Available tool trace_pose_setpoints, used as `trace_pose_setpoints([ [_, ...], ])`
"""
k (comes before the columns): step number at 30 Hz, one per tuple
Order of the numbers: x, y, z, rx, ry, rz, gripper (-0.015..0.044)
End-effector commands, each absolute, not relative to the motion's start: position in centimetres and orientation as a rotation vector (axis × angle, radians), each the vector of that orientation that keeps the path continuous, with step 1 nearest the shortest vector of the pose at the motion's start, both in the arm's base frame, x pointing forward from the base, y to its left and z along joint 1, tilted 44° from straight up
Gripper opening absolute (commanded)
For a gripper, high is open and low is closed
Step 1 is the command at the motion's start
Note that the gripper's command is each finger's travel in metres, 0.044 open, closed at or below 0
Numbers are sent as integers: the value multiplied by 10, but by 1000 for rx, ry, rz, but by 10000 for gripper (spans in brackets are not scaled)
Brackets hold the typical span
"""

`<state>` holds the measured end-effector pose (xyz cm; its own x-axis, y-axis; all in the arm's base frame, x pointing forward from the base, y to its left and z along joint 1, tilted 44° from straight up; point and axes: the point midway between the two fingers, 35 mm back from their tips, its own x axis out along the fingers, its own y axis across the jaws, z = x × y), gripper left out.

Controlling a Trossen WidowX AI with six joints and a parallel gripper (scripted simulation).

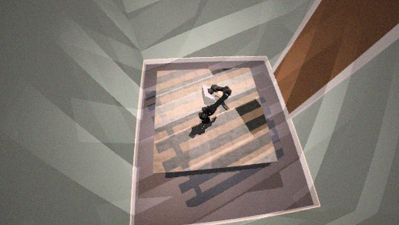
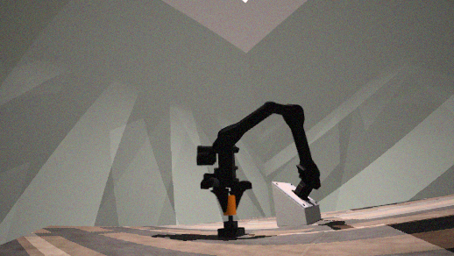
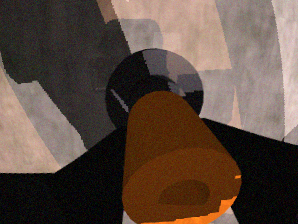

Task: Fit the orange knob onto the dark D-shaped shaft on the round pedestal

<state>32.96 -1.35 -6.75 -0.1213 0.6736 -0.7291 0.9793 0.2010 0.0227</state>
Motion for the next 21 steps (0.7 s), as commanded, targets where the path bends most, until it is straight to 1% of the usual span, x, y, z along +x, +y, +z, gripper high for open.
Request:
trace_pose_setpoints([
  [1,328,-16,-68,1541,1861,-645,0],
  [18,328,-17,-67,1541,1861,-646,0],
  [21,329,-17,-66,1575,1858,-701,0],
])
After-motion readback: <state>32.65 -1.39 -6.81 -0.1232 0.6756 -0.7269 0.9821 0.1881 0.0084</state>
